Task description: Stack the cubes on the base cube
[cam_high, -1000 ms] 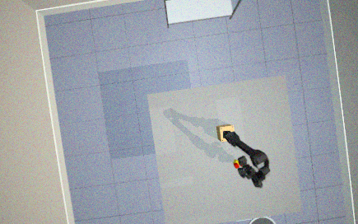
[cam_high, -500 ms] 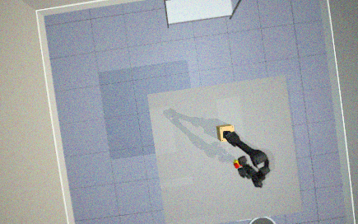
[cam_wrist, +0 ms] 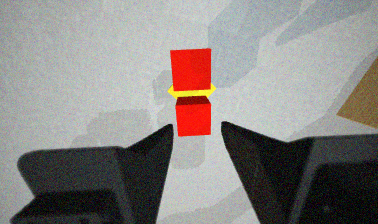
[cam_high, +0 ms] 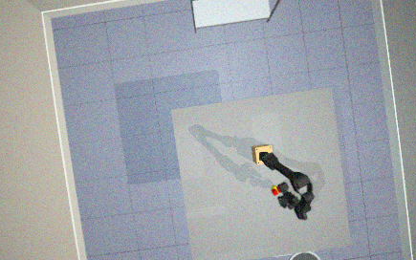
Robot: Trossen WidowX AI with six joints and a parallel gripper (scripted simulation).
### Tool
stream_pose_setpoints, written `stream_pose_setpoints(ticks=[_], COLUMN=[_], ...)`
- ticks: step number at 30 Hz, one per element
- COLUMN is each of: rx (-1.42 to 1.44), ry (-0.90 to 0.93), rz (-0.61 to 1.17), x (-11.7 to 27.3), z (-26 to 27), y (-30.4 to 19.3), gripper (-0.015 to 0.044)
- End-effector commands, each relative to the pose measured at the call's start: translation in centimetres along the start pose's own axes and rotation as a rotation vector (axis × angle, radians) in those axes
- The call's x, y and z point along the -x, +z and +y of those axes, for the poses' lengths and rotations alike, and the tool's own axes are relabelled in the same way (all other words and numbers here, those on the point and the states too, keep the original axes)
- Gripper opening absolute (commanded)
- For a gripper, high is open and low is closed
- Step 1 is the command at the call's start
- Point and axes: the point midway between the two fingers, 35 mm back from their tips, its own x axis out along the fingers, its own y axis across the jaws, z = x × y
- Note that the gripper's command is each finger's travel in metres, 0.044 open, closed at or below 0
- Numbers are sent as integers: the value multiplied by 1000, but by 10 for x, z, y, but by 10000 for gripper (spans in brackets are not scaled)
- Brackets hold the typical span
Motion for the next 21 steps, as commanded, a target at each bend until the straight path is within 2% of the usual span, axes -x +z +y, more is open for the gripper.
stream_pose_setpoints(ticks=[1, 21], rx=[6, 6], ry=[8, 9], rz=[0, 0], x=[8, 39], z=[2, 2], y=[0, 0], gripper=[205, 205])
